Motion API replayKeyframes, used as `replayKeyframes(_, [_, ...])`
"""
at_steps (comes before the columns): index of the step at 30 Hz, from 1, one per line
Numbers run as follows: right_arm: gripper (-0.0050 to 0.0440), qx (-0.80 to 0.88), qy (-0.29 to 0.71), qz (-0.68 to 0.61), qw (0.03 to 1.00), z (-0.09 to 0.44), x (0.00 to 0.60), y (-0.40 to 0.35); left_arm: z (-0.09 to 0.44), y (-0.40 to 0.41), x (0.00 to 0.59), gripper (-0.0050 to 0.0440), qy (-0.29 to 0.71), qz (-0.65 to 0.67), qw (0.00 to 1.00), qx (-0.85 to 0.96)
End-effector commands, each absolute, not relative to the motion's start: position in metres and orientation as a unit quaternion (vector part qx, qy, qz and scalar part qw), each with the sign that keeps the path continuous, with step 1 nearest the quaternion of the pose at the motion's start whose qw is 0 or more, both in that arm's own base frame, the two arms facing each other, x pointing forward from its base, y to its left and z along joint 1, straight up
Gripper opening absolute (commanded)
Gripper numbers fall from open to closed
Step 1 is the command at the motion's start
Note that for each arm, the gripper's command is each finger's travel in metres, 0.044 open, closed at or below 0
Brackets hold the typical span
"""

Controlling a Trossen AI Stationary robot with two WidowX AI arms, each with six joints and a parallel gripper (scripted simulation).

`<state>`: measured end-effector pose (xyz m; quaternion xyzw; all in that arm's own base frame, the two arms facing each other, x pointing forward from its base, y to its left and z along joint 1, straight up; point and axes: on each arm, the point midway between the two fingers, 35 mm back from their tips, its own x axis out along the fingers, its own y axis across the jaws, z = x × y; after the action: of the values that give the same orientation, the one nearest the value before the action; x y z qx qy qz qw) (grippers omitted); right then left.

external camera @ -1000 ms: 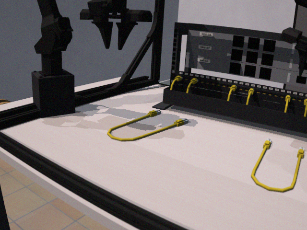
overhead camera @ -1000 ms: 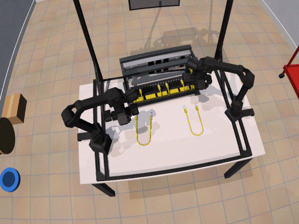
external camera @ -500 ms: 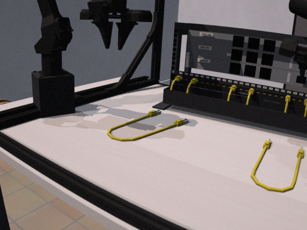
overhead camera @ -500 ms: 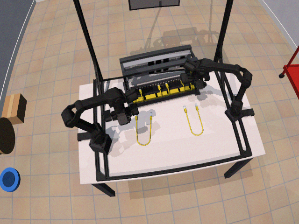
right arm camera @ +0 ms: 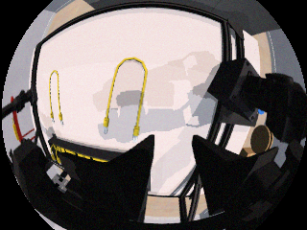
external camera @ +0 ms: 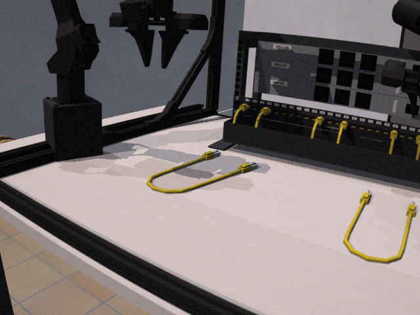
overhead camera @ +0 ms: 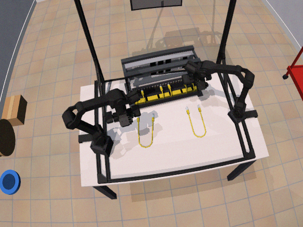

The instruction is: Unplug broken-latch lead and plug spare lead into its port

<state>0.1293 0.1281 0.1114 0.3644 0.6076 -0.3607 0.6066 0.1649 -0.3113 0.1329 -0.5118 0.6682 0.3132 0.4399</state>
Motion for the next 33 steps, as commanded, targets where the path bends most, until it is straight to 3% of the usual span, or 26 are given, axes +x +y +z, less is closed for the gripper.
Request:
replayKeyframes(1, [0.0176,0.364,0.608,-0.361,0.607,0.111,0.129,0.128,0.124,-0.314,0.162,0.0176,0.672,0.324,0.428,-0.509])
replayKeyframes(12, [0.0176,0.364,0.608,-0.361,0.607,0.111,0.129,0.128,0.124,-0.314,0.162,0.0176,0.672,0.324,0.428,-0.509])
replayKeyframes(13, [0.0176,0.364,0.608,-0.361,0.607,0.111,0.129,0.128,0.072,-0.337,0.155,0.0176,0.672,0.324,0.428,-0.509])
replayKeyframes(33, [0.0176,0.364,0.608,-0.361,0.607,0.111,0.129,0.128,0.070,-0.338,0.155,0.0176,0.672,0.324,0.428,-0.509])
